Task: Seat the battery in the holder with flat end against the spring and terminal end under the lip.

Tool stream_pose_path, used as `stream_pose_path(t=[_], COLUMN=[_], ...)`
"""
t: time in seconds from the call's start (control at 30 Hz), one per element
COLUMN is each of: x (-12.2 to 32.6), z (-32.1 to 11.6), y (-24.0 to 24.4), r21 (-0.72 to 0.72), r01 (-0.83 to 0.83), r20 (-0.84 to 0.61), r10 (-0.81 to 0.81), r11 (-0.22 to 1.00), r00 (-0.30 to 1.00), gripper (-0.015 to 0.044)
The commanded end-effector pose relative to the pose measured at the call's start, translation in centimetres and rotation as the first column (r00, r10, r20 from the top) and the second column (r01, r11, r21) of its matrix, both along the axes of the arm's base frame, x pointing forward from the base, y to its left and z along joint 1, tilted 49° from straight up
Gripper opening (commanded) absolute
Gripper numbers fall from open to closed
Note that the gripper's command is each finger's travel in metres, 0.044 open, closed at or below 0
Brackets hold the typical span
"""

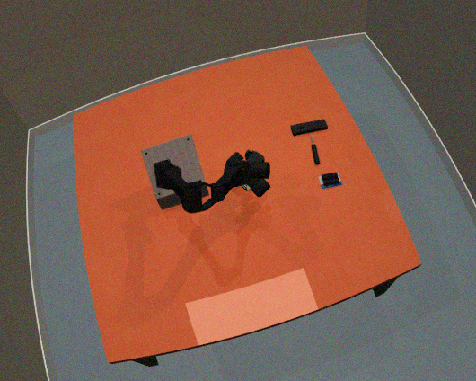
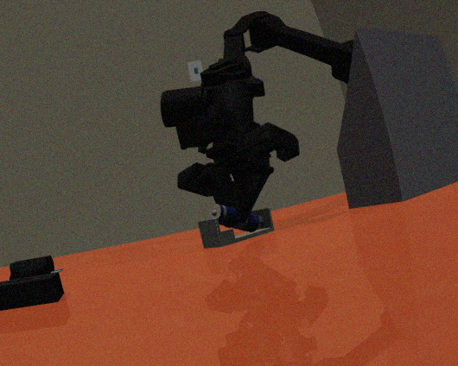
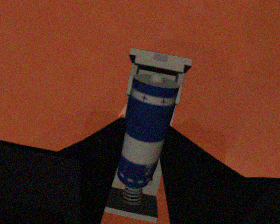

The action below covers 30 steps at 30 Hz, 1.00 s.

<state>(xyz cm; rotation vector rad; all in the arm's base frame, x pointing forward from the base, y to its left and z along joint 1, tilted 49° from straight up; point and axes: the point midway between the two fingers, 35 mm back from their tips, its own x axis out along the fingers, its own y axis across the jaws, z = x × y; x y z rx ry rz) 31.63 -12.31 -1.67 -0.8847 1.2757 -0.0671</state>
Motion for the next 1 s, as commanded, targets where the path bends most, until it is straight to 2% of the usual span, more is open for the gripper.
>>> stream_pose_path(t=[0.0,0.97], x=[-0.38,0.04], z=[-0.55,-0.87], y=[-0.14,-0.41], r21=[-0.002,-0.049], r01=[0.029,0.155], r20=[-0.032,-0.142], r10=[-0.029,-0.161], r11=[1.000,0.987], r00=[0.999,0.977], gripper=[0.0080,0.0080])
